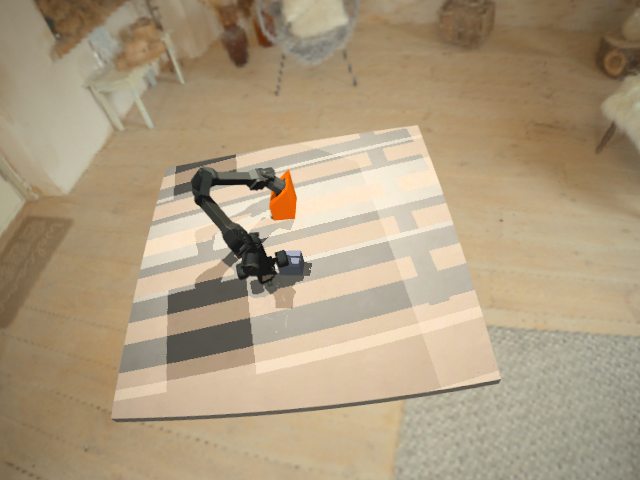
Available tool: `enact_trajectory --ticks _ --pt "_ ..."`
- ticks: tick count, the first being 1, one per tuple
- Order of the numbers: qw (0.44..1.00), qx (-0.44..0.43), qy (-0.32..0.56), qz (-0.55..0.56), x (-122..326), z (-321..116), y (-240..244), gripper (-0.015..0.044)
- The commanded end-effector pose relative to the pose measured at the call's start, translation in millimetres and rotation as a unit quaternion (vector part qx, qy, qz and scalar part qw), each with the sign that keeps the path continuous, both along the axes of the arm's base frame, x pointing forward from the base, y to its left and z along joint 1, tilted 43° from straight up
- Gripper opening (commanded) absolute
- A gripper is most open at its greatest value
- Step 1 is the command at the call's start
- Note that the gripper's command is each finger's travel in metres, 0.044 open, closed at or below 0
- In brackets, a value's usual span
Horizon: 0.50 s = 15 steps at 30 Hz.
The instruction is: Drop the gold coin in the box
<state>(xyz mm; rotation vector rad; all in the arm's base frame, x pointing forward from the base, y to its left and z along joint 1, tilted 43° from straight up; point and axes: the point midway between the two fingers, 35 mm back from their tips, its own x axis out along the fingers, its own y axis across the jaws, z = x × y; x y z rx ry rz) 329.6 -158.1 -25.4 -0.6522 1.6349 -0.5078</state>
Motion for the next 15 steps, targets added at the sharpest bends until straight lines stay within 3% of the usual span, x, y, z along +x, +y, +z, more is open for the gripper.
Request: enact_trajectory --ticks 1,15 --pt "1.0 -0.001 0.005 0.001 -1.6 -1.9 -0.2 0.0009" --pt "1.0 0.0 0.004 0.001 1.1 5.7 7.1 0.0"
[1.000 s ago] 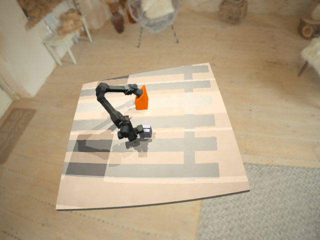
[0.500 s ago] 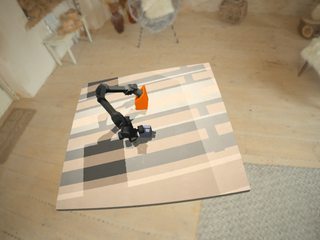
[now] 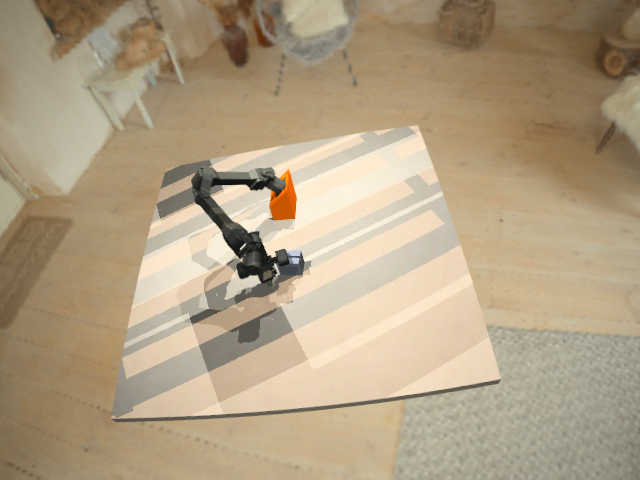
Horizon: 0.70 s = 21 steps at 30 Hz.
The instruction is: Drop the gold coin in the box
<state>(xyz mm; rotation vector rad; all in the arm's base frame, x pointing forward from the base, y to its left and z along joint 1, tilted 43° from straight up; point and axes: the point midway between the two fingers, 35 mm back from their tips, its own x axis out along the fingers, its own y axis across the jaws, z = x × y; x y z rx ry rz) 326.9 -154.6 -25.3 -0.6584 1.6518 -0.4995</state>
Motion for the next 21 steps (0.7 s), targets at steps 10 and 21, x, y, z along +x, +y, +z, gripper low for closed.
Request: enact_trajectory --ticks 10,21 --pt "1.0 0.0 -0.005 0.0 8 23 20 0.0" --pt "1.0 0.001 -0.005 0.0 11 44 39 0.0"
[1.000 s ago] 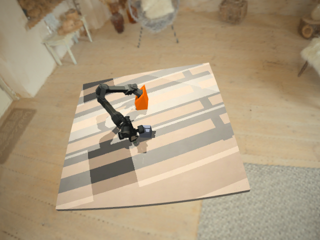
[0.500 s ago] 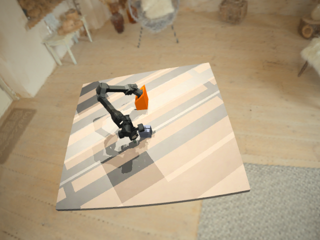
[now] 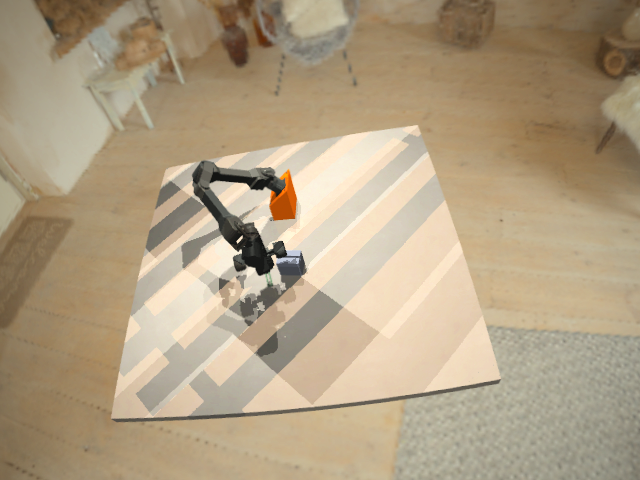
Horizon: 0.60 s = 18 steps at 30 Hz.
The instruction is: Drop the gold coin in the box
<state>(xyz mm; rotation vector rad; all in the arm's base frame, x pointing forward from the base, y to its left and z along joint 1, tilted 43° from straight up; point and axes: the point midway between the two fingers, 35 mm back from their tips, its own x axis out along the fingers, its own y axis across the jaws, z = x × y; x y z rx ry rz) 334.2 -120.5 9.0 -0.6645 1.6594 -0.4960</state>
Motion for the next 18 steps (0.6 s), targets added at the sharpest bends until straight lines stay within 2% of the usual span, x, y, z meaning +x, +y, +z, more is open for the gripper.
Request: enact_trajectory --ticks 1,18 --pt "1.0 0.001 -0.01 -0.001 4 12 6 0.0" --pt "1.0 0.003 0.008 0.018 4 34 26 0.0"
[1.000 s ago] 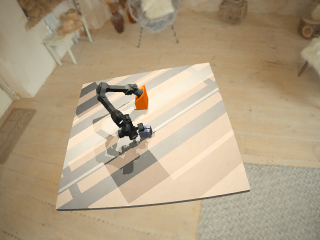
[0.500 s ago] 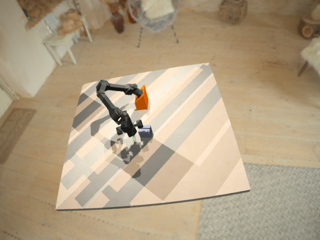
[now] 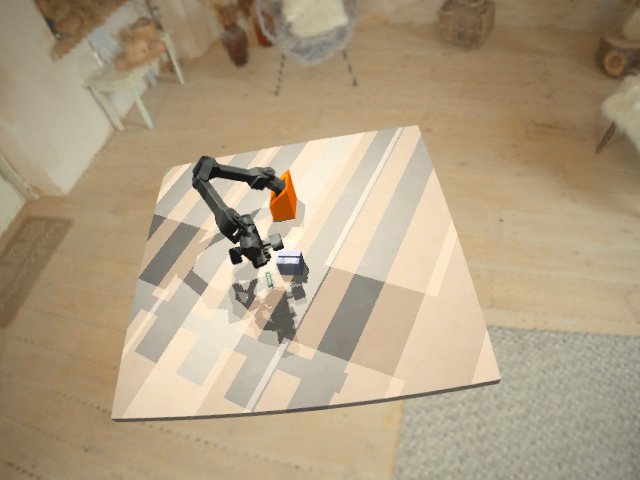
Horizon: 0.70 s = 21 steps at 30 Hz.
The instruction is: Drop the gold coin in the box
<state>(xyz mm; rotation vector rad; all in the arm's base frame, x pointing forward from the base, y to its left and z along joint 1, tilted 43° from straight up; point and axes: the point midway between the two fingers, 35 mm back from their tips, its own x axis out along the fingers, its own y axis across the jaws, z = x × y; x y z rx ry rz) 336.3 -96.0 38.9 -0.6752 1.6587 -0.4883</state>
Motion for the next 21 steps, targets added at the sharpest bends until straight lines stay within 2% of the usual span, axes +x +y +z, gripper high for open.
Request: enact_trajectory --ticks 1,11,21 --pt "1.0 0.006 0.017 0.025 2.4 4.4 0.9 0.0" --pt "0.979 0.024 0.132 0.152 3.9 5.4 0.3 0.0" --pt "0.929 0.042 0.243 0.274 5.5 6.5 -0.3 0.0"
